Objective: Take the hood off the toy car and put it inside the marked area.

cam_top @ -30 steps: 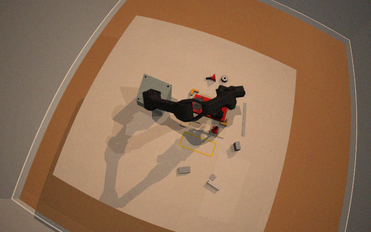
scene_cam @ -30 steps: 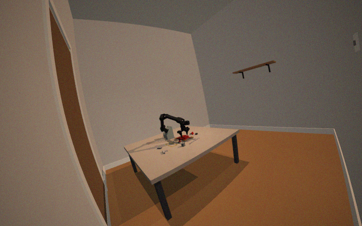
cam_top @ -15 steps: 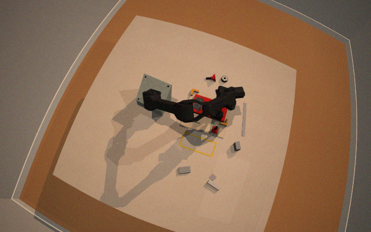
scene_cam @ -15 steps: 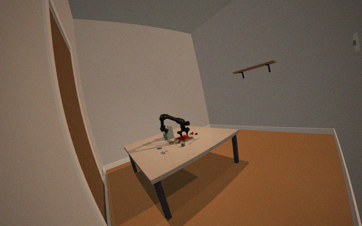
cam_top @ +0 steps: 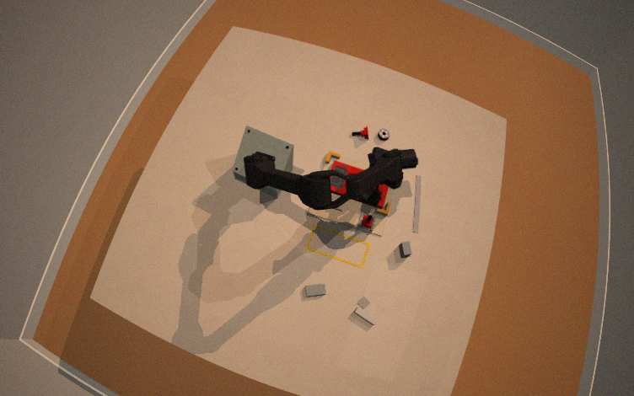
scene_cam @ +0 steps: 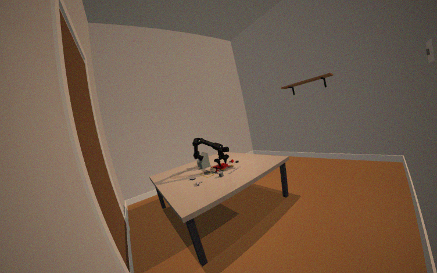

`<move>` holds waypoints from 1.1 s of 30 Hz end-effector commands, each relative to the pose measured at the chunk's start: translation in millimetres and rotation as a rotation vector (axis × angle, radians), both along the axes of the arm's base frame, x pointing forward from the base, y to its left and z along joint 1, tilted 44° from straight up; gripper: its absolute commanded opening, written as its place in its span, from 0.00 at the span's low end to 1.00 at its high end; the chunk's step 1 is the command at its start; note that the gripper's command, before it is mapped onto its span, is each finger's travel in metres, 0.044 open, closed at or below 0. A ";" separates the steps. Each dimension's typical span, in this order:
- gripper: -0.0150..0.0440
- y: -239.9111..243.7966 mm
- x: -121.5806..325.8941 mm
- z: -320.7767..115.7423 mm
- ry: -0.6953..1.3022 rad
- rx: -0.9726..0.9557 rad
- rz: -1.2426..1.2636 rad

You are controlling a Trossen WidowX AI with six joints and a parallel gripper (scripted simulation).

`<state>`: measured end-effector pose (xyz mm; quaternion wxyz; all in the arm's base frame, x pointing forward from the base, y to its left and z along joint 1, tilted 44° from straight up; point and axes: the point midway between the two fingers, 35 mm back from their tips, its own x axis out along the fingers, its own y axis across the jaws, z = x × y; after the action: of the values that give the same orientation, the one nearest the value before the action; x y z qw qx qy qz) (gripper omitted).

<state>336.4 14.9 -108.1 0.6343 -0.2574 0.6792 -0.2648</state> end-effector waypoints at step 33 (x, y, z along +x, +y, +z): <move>0.25 11.1 1.2 11.1 0.001 0.001 0.001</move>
<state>336.6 22.6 -98.7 0.6322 -0.2589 0.6804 -0.2652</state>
